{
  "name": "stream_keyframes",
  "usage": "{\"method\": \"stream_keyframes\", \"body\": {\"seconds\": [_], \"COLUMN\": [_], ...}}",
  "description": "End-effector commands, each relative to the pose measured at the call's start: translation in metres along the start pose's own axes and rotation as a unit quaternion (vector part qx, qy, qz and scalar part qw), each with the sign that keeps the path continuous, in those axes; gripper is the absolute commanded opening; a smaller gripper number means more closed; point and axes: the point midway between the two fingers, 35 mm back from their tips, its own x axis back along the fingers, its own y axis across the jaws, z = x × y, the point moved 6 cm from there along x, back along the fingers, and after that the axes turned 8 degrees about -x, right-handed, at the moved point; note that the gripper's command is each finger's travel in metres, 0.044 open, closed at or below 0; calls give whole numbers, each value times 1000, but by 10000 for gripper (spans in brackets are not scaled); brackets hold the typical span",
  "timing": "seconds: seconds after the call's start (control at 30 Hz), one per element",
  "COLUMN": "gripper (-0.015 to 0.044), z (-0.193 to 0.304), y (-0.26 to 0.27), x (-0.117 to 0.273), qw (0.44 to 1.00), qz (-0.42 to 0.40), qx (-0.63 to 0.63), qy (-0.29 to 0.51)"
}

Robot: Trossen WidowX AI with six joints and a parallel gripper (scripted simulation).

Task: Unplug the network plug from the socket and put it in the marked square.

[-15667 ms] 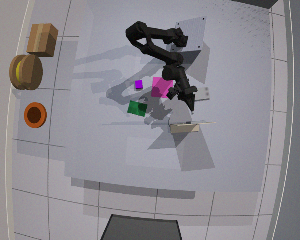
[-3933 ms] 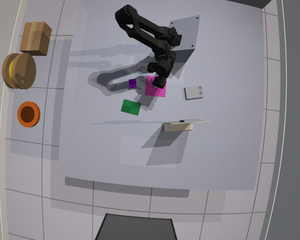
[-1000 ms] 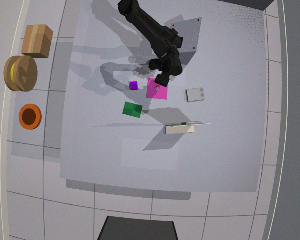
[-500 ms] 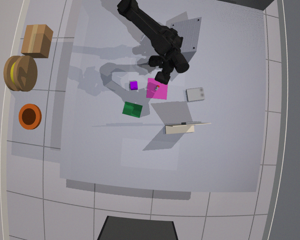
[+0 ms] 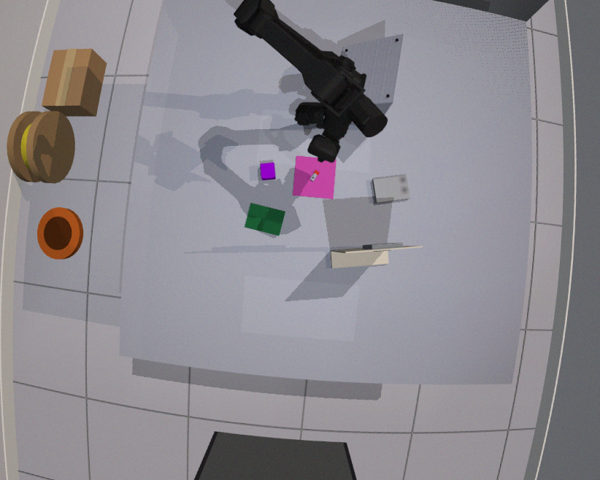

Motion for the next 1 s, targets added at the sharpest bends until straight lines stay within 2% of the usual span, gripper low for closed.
{"method": "stream_keyframes", "body": {"seconds": [0.0,0.2,0.97], "gripper": [287,440,440], "z": [-1,-1,-1], "y": [2,2,2], "x": [2,2,2], "qw": [1000,1000,1000], "qz": [-3,-3,-3], "qx": [-1,-1,-1], "qy": [-2,-2,-2]}}
